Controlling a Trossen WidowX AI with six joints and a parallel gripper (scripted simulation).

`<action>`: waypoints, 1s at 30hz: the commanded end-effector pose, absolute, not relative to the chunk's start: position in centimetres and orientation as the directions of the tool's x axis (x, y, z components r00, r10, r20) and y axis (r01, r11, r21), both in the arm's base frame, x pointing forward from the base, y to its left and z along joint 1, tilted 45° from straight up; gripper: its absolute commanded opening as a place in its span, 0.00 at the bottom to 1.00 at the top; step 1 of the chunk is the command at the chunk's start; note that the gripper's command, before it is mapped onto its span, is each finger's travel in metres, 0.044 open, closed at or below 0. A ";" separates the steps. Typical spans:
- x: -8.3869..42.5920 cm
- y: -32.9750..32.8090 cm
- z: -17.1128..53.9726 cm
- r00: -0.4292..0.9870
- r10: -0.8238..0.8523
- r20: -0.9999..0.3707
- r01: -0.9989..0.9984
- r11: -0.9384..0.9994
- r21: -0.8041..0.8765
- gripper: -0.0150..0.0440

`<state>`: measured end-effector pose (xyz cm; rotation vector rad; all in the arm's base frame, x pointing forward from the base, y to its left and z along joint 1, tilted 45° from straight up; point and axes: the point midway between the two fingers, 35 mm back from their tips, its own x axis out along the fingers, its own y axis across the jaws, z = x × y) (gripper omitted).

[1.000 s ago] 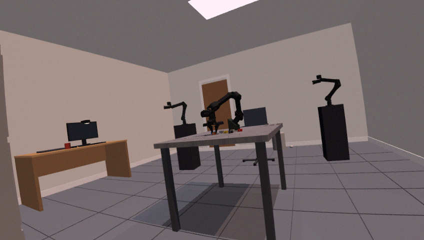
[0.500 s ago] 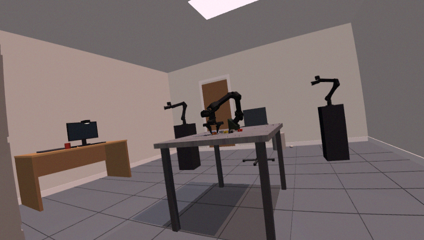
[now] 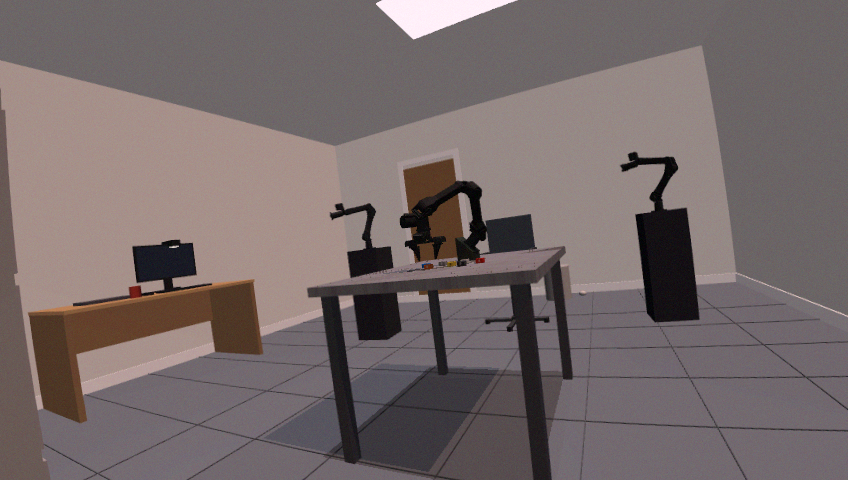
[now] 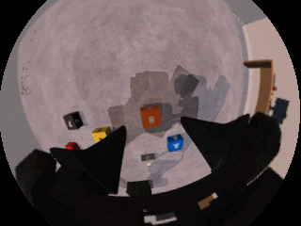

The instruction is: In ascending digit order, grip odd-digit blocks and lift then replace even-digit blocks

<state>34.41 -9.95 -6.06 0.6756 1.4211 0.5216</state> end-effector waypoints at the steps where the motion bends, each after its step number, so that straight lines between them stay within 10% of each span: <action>1: 34.4 -10.1 -5.3 0.091 0.691 -0.717 0.056 0.716 0.696 0.93; 30: 24.8 5.9 20.2 0.085 0.700 -0.709 0.062 0.707 0.705 0.93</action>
